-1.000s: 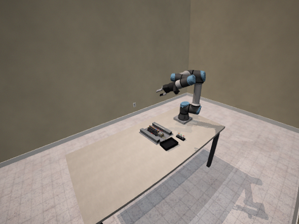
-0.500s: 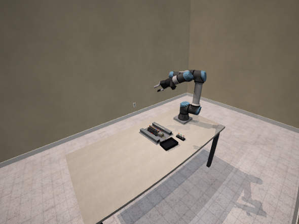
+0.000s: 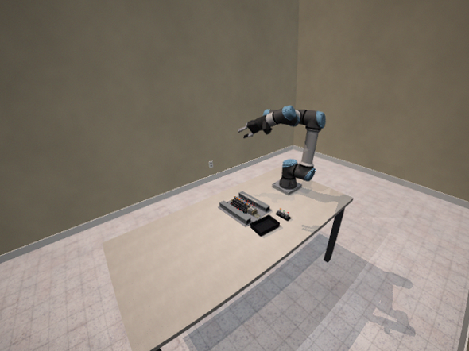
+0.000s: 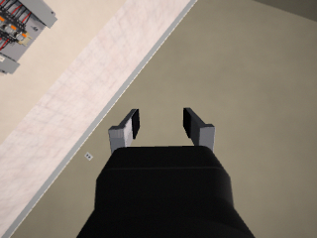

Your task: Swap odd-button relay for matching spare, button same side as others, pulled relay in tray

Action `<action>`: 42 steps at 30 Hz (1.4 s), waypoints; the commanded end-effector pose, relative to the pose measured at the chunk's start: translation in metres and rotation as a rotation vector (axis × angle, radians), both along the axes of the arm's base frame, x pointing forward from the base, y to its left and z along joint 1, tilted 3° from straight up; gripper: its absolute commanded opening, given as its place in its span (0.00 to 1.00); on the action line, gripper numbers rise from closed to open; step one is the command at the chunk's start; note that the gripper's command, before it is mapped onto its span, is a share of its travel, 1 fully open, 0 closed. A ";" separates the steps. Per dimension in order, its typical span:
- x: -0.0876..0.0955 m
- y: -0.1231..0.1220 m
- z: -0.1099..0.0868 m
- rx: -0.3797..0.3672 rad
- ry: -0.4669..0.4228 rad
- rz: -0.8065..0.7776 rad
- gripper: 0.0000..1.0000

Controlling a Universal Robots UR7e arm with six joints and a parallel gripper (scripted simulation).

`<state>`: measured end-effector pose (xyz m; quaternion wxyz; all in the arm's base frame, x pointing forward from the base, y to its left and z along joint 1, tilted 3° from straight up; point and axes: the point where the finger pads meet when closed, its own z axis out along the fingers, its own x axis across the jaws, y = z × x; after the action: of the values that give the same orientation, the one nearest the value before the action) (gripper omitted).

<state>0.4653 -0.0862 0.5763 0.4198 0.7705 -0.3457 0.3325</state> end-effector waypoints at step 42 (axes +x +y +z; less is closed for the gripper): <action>-0.029 -0.073 0.041 0.002 -0.005 0.013 1.00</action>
<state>0.4361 -0.1591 0.6164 0.4163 0.7726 -0.3416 0.3362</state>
